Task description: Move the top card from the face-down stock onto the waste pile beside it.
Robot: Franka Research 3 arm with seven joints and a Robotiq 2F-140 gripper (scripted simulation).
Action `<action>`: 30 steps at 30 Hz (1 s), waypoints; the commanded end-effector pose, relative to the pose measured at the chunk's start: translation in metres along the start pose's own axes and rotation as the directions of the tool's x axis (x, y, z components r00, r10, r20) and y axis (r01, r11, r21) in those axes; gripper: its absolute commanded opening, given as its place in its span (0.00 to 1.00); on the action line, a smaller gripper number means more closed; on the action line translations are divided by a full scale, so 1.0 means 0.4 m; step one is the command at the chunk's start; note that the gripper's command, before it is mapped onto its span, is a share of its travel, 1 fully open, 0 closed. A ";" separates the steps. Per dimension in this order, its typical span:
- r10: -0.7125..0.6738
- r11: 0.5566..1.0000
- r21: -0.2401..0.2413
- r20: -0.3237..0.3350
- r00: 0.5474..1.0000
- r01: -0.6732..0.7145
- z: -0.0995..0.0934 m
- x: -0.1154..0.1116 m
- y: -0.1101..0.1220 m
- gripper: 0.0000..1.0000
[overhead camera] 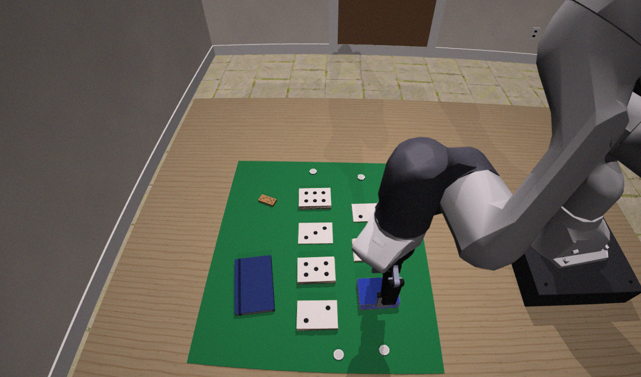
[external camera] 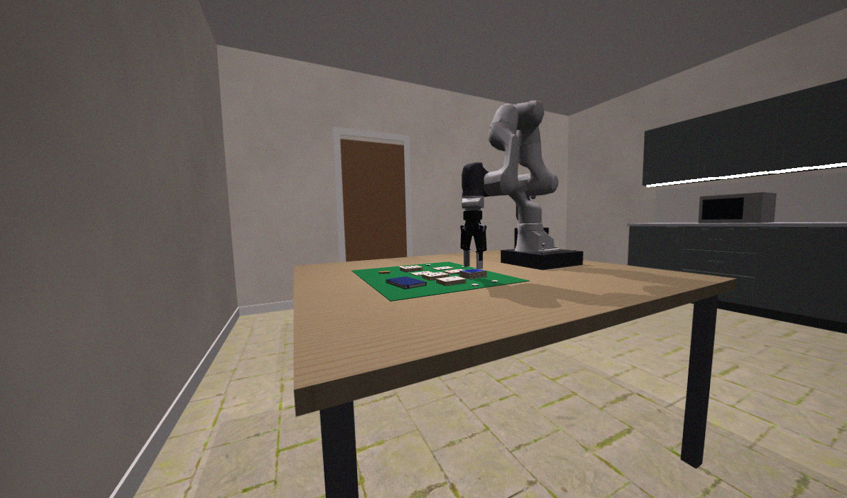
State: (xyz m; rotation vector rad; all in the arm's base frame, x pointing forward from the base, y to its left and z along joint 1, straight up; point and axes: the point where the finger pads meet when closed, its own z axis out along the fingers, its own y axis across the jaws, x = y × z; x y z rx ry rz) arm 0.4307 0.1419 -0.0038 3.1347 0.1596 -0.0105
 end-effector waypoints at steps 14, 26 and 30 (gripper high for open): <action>-0.006 1.000 0.001 -0.003 1.000 0.006 0.009 0.005 -0.001 0.50; -0.006 1.000 0.001 -0.003 1.000 0.006 0.021 0.007 -0.002 0.50; -0.006 1.000 0.001 -0.003 1.000 0.006 0.023 0.007 -0.002 0.50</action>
